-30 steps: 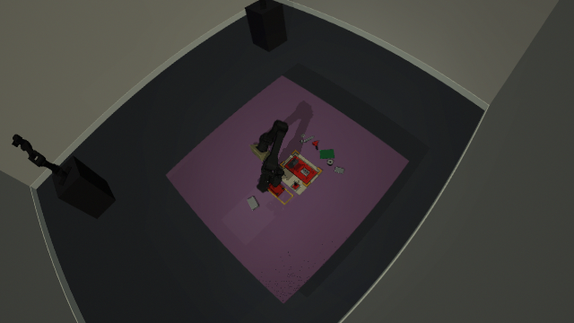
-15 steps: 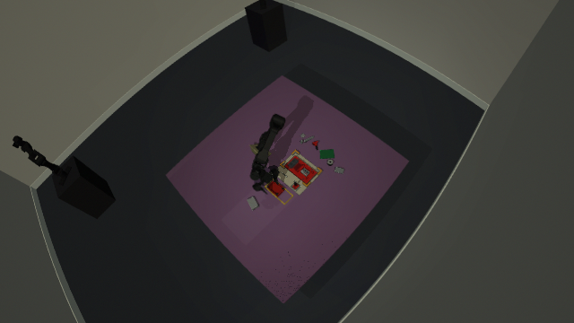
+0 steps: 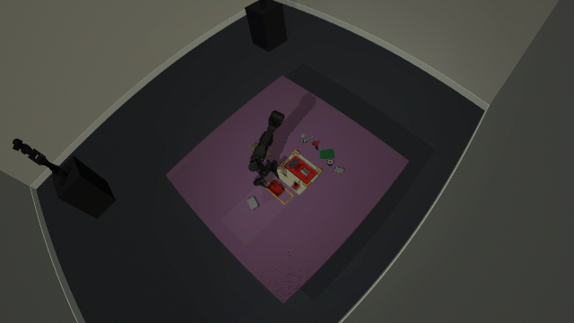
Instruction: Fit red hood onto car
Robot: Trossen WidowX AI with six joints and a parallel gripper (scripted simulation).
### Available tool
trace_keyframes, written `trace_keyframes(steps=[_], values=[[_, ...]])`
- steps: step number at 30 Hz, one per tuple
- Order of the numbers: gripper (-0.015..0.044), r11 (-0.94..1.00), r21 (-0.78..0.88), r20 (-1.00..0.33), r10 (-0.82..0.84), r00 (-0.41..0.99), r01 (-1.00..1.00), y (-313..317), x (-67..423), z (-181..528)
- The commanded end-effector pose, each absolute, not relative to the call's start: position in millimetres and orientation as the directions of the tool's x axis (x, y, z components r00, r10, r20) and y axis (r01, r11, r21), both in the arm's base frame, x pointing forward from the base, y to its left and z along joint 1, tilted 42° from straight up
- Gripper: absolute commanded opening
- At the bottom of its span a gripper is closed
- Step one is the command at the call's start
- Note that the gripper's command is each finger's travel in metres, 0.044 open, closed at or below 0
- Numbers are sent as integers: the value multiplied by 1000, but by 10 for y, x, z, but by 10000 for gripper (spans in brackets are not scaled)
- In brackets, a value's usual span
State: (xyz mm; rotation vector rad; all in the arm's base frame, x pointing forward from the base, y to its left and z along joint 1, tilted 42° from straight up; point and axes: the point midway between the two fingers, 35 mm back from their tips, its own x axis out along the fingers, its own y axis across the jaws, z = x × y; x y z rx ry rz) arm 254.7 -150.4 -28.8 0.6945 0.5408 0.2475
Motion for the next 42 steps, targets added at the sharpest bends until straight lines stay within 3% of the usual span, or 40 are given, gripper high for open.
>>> trace_keyframes(steps=[1,42], values=[[440,739,673,-381,391,838,-39,-1463,2530,-294],[440,746,665,-382,388,839,-42,-1261,2575,-556]])
